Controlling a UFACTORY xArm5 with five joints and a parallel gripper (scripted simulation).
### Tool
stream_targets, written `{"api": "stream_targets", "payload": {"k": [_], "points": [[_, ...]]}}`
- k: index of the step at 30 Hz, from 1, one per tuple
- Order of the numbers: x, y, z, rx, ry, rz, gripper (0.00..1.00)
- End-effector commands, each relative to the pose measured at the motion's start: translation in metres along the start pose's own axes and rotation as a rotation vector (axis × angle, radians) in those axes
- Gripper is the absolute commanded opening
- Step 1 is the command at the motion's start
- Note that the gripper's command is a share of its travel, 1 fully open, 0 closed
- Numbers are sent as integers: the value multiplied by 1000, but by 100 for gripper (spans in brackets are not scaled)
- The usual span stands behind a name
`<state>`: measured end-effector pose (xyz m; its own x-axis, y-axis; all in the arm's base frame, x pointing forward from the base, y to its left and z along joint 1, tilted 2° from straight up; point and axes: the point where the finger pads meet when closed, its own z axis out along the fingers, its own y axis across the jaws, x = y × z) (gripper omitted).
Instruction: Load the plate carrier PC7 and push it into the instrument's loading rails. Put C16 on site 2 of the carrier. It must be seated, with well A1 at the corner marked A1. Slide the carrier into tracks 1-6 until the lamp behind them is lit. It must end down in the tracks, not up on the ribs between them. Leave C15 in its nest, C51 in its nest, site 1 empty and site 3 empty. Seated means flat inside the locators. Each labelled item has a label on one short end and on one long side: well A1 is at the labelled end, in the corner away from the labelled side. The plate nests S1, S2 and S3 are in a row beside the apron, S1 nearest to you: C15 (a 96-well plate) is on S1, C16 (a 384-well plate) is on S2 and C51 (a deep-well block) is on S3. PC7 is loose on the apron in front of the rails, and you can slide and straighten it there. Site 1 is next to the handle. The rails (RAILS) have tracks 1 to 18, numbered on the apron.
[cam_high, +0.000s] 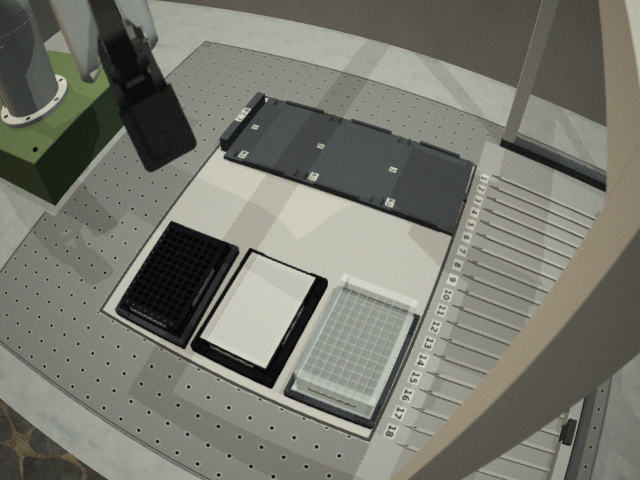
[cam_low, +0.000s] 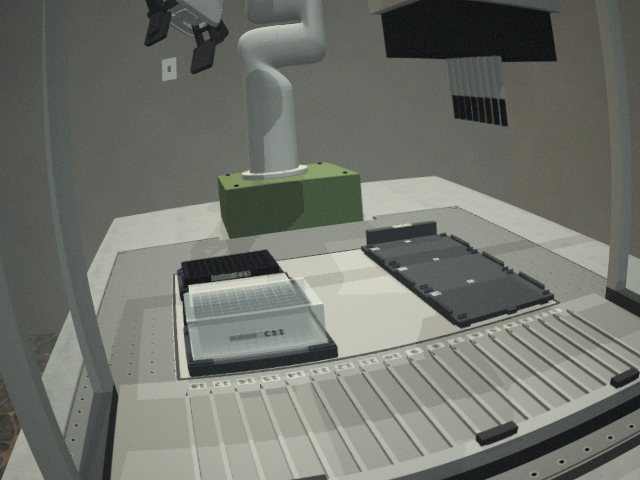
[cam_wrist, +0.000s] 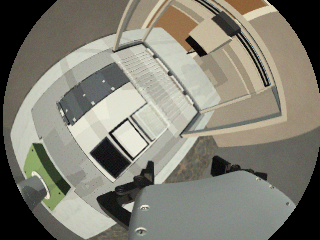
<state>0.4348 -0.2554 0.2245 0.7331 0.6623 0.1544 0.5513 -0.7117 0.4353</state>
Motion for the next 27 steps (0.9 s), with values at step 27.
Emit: {"api": "stream_targets", "payload": {"k": [27], "points": [[42,-28,-11,98,-2,149,100]]}}
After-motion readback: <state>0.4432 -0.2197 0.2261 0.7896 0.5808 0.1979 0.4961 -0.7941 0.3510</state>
